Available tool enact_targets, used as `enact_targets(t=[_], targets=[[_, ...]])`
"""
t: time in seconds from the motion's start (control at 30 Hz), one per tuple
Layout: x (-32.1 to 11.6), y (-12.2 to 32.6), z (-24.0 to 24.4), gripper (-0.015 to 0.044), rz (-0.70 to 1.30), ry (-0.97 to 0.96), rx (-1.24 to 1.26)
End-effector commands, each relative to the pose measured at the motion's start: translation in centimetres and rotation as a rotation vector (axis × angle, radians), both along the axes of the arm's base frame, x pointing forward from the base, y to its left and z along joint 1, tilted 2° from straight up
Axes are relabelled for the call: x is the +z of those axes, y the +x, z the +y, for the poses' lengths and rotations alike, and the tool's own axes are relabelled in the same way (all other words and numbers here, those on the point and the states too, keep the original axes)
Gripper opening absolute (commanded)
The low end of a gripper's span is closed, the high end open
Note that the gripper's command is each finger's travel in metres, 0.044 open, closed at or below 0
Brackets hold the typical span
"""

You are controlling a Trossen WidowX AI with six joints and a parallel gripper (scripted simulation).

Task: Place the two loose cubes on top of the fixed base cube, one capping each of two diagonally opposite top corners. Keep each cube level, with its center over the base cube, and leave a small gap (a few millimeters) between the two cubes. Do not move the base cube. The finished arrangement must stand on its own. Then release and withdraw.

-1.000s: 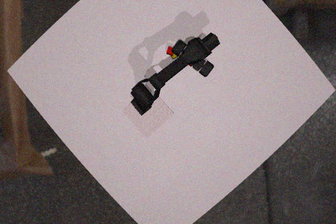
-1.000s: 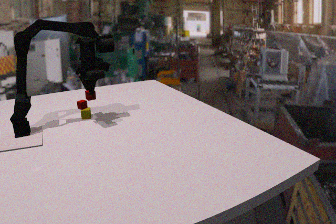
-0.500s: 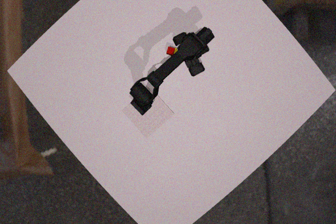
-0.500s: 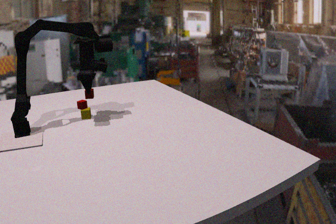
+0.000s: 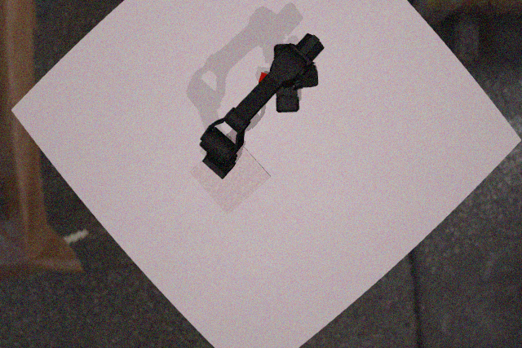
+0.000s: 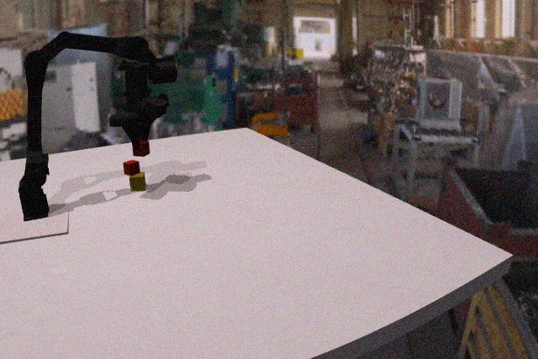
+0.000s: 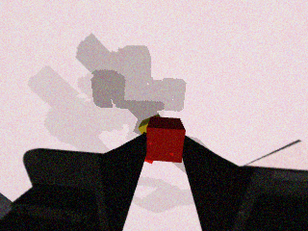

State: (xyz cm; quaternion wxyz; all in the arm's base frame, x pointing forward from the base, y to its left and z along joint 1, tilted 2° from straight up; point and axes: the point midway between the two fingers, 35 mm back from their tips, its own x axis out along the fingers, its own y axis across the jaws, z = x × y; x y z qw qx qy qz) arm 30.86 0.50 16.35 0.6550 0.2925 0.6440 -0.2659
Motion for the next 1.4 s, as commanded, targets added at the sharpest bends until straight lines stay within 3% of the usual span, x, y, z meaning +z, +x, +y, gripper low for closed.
enact_targets(t=[0.0,0.27,1.37], targets=[[0.0,0.0,0.7,0.0105,0.001,0.003,-0.119],[0.0,-0.1,2.0,0.0105,0.008,0.011,-0.335],[-3.2,-0.2,2.0,0.0105,0.008,0.011,-0.346]])
